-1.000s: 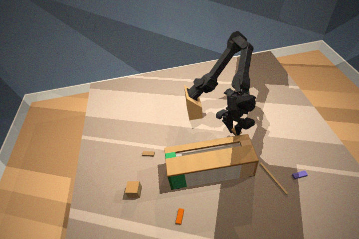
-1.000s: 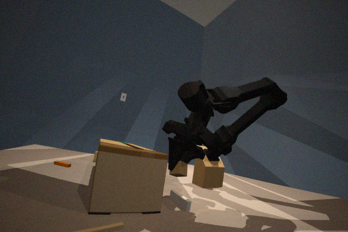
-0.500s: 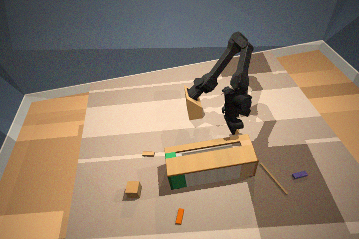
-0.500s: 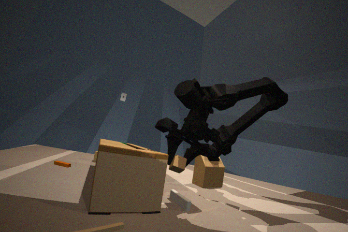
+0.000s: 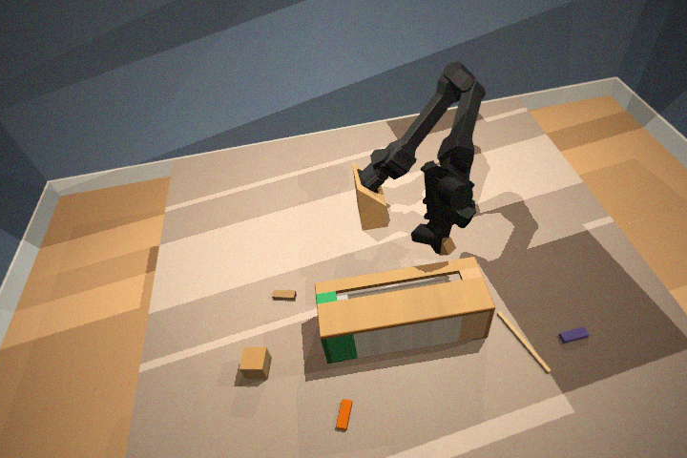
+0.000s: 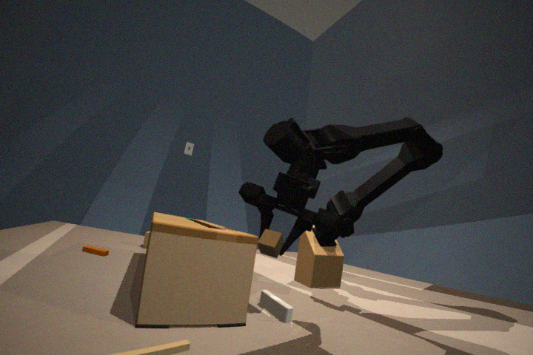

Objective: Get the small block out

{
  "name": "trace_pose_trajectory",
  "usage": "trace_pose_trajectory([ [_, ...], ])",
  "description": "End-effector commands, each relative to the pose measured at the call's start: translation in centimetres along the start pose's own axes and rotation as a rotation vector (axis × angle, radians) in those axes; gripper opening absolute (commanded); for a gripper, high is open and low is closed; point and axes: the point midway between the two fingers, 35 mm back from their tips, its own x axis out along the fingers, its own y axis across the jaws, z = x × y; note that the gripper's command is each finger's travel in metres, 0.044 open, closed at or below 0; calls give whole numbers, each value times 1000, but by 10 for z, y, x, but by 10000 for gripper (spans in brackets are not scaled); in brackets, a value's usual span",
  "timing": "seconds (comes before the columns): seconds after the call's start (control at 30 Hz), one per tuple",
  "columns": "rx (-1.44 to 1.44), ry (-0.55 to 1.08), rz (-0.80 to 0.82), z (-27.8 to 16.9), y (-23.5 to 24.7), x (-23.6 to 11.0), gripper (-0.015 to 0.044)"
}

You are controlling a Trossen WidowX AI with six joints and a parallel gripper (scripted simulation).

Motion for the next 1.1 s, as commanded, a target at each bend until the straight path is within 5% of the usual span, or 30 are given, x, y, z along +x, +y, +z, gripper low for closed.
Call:
trace_pose_trajectory([
  [0.0,183,-10,9,1,-1,-5,0],
  [1.07,1538,-14,100,-10,-1,-32,0],
])
